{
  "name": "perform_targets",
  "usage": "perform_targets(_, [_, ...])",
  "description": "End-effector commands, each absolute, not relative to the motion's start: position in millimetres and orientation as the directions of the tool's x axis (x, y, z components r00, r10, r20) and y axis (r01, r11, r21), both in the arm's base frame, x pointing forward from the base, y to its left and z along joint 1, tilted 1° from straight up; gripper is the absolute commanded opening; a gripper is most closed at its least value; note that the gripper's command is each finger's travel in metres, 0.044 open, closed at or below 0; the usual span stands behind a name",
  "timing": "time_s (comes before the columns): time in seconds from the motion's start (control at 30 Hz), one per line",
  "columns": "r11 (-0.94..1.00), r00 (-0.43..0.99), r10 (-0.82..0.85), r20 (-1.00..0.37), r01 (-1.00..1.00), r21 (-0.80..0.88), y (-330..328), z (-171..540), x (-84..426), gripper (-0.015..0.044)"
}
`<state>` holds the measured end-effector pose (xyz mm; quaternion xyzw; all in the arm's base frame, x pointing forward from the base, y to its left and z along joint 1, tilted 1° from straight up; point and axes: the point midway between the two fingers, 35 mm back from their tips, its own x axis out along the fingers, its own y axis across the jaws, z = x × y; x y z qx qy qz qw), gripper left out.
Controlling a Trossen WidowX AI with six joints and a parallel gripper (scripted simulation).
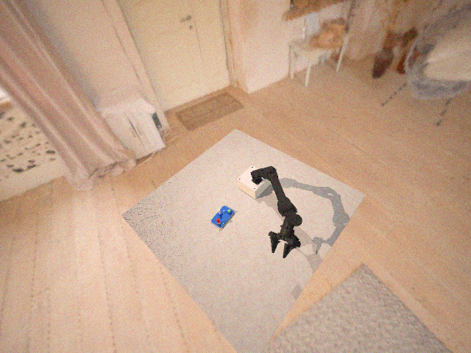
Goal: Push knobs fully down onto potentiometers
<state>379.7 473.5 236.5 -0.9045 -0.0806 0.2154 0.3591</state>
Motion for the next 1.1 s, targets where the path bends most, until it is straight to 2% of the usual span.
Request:
perform_targets(0.0, [-0.733,0.894,0.298,-0.335,-0.012,-0.681,472,236,381,0.0374])
perform_targets(0.47, [-0.896,0.779,0.058,-0.624,-0.235,-0.376,300,167,474,0.0006])
perform_targets(0.77, [-0.909,0.591,-0.072,-0.804,-0.371,-0.192,169,124,483,0.0])
perform_targets(1.07, [-0.875,0.334,-0.108,-0.936,-0.48,-0.07,49,90,446,0.0])
